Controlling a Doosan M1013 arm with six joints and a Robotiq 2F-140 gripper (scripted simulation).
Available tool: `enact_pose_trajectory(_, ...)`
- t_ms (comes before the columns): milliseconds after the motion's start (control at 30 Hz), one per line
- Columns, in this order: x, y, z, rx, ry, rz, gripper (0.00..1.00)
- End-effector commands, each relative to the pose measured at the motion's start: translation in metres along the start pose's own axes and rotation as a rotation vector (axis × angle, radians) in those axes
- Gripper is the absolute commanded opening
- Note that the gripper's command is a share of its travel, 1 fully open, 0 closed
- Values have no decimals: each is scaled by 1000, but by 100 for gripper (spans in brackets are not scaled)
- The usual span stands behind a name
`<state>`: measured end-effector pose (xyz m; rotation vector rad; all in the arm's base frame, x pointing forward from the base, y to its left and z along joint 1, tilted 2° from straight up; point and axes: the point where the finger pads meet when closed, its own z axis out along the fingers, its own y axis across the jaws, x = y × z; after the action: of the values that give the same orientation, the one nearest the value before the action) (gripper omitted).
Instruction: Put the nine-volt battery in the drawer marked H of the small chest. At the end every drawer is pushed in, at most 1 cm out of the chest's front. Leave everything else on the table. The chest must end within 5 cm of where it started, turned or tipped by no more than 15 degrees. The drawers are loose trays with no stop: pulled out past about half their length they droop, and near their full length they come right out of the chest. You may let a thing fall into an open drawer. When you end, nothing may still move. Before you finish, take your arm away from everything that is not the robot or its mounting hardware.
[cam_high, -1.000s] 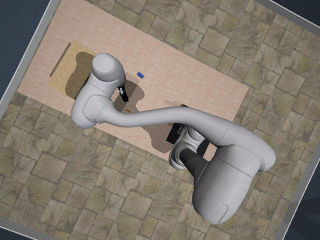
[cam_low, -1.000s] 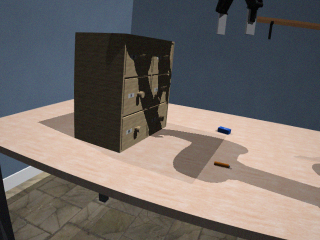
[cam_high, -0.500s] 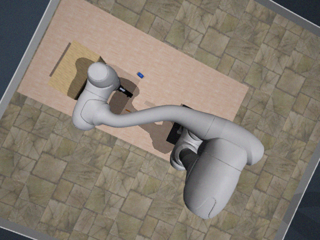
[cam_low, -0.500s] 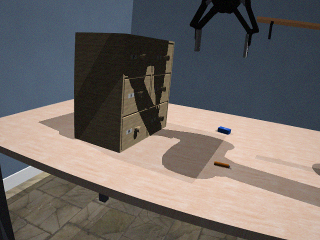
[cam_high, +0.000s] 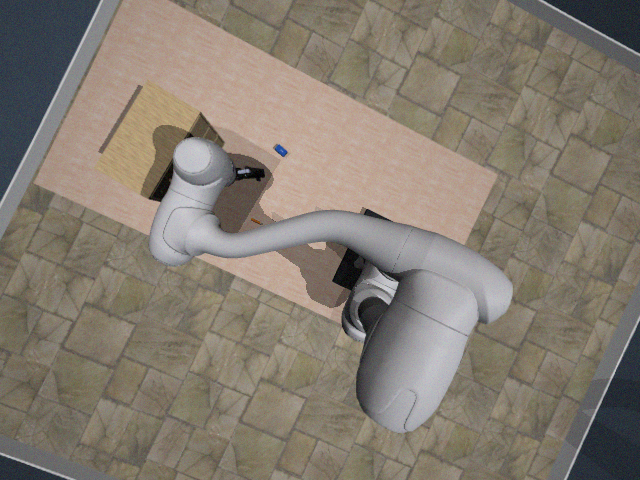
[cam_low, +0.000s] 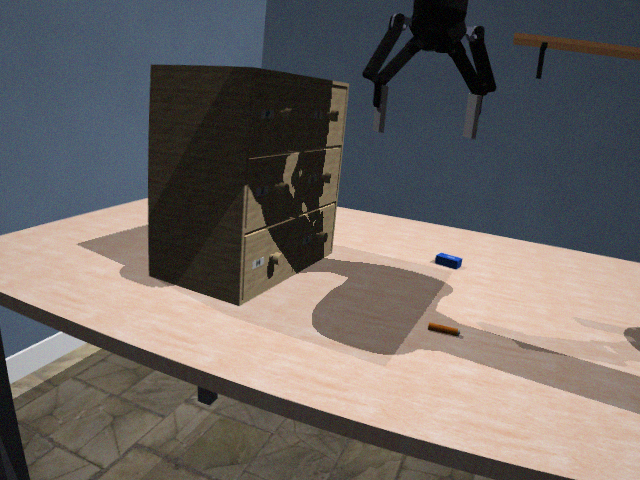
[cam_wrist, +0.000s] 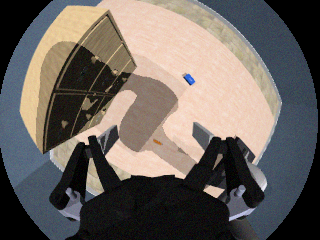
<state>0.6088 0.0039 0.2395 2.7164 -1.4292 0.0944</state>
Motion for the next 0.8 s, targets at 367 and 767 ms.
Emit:
enact_pose_trajectory(367,0,-2,3,46,-30,-818,100)
enact_pose_trajectory(767,2,-4,6,74,-2,-890,100)
